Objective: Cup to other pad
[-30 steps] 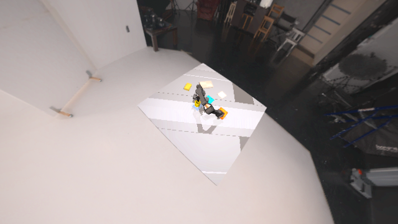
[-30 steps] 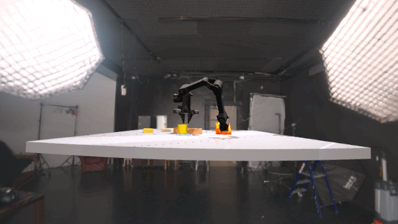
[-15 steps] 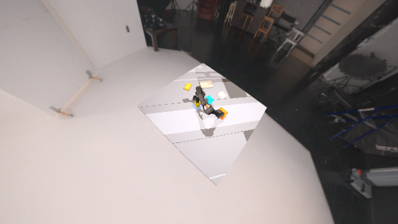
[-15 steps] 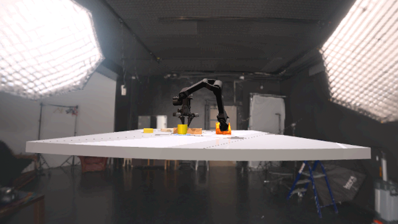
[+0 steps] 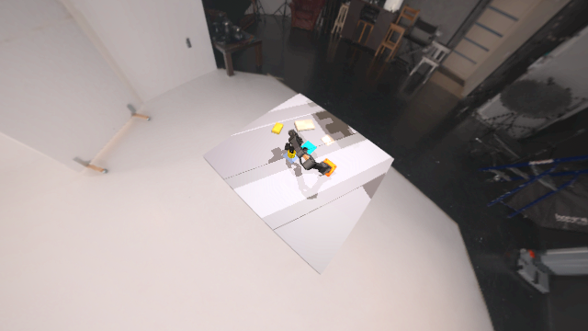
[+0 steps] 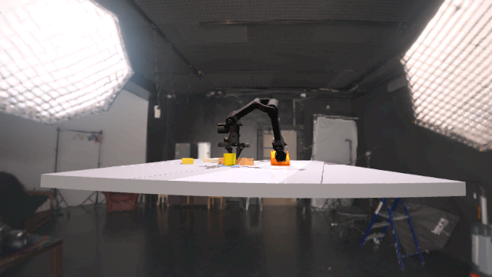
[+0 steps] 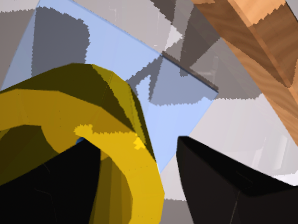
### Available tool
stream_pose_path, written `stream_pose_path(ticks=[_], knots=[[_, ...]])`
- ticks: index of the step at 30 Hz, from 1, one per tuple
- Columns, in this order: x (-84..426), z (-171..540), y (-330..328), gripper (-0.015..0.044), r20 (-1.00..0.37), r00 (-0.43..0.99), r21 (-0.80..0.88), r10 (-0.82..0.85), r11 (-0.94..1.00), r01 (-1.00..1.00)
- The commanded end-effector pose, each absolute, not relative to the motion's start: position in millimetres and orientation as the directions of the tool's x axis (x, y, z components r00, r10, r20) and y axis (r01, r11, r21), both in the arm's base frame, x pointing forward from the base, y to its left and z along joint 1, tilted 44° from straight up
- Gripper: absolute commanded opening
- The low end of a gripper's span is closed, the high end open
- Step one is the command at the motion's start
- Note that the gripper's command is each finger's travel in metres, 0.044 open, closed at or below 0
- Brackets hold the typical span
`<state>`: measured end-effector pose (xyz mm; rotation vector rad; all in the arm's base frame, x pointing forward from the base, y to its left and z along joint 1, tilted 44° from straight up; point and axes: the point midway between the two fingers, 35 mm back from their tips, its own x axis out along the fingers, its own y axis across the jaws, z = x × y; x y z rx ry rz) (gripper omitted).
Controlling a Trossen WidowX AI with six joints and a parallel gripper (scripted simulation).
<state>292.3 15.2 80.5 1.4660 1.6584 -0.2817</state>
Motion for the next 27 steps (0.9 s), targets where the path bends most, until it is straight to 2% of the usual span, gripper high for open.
stream_pose_path(ticks=[1,27], knots=[[291.0,78.8,17.1,0.0167,-0.718,0.081,0.364,0.691,0.273,0.890],[292.2,80.3,15.3,0.0000,-0.721,0.083,0.367,0.688,0.278,0.888]])
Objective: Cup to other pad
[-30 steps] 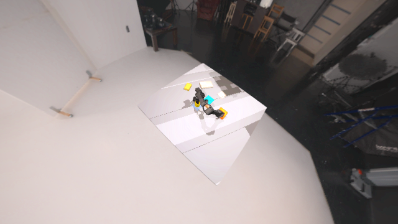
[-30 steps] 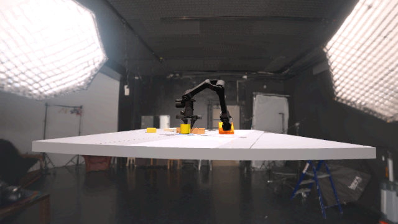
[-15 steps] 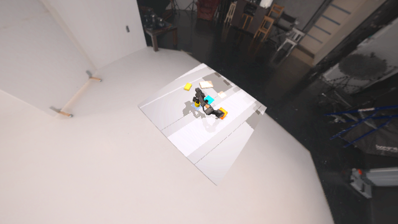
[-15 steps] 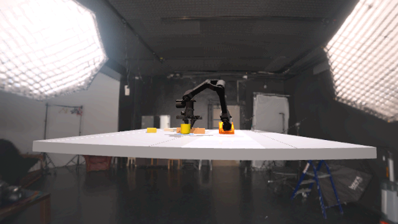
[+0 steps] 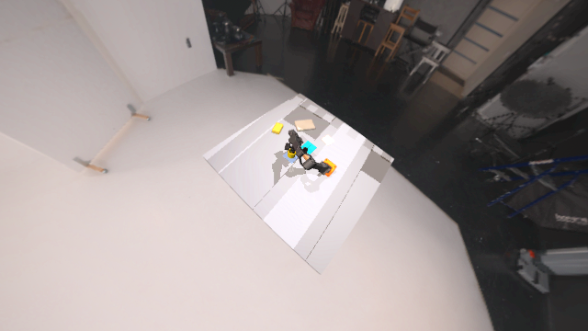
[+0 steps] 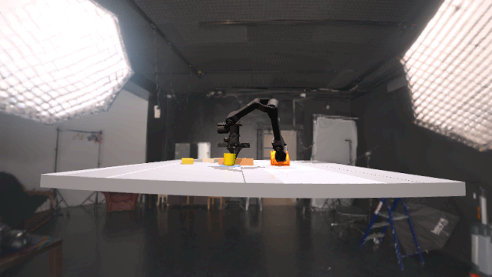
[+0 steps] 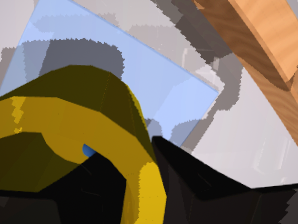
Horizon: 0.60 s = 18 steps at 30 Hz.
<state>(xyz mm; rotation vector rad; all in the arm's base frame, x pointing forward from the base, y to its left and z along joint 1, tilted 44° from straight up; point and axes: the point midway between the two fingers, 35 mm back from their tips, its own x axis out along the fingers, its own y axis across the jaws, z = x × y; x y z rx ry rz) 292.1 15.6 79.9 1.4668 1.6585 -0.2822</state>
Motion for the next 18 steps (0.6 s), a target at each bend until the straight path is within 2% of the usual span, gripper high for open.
stream_pose_path(ticks=[1,18], knots=[[292,81,15,0.0000,-0.721,0.083,0.367,0.688,0.278,0.888],[290,114,-19,0.0000,-0.722,0.081,0.363,0.688,0.276,0.890]])
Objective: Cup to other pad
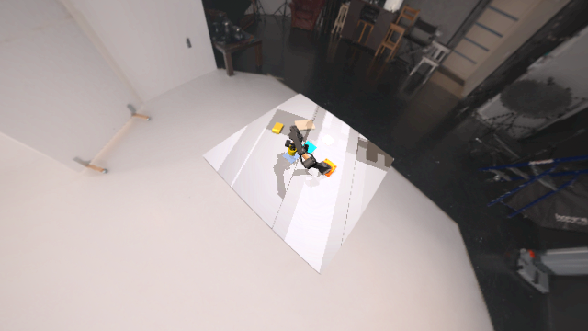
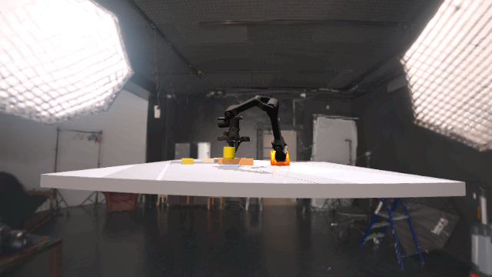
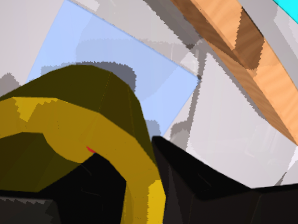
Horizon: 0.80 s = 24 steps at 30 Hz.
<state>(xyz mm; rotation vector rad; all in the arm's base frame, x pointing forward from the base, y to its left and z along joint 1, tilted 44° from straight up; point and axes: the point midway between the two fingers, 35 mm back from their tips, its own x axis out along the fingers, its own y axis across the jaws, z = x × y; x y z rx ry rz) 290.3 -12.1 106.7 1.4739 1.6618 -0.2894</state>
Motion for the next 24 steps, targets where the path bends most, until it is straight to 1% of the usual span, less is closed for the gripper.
stream_pose_path(ticks=[1,7,24], knots=[[290,116,-21,0.0000,-0.721,0.081,0.362,0.688,0.275,0.890],[288,127,-32,0.0000,-0.720,0.080,0.362,0.690,0.274,0.891],[288,125,-30,0.0000,-0.718,0.083,0.361,0.691,0.268,0.893]])
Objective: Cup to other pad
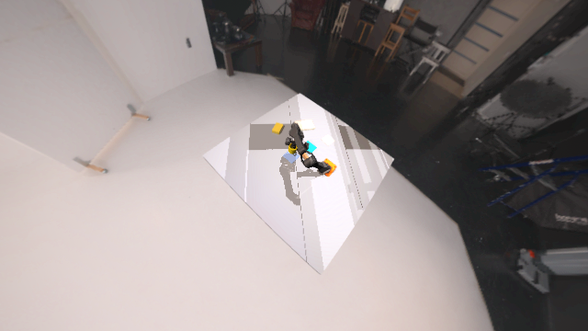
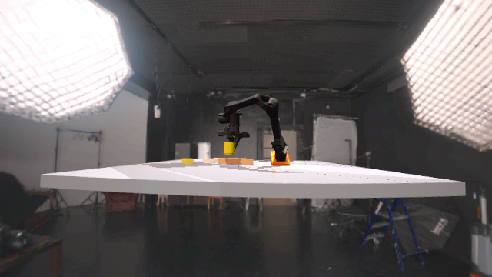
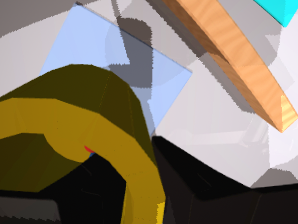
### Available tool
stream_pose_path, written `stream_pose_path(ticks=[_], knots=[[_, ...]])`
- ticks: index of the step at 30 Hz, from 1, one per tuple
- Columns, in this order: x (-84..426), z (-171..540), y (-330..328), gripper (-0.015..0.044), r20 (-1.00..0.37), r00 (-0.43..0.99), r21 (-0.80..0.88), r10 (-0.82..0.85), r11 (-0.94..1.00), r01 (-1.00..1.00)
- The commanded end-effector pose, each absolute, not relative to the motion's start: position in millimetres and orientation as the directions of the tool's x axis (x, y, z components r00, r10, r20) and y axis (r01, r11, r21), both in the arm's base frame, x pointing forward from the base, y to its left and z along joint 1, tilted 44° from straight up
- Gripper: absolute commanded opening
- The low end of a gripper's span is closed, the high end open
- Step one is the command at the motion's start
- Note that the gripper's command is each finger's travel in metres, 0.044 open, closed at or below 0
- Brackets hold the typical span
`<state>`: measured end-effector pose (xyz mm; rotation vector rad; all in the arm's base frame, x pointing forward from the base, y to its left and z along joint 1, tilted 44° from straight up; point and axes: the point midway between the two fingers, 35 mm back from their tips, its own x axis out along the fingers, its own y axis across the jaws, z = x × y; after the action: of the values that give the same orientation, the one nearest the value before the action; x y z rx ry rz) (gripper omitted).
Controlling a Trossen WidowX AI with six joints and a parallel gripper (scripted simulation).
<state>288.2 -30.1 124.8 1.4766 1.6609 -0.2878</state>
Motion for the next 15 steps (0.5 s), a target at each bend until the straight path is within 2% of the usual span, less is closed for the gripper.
stream_pose_path(ticks=[1,15], knots=[[288,125,-30,0.0000,-0.718,0.083,0.361,0.691,0.268,0.893],[279,105,-53,0.0000,-0.721,0.081,0.361,0.688,0.273,0.892]])
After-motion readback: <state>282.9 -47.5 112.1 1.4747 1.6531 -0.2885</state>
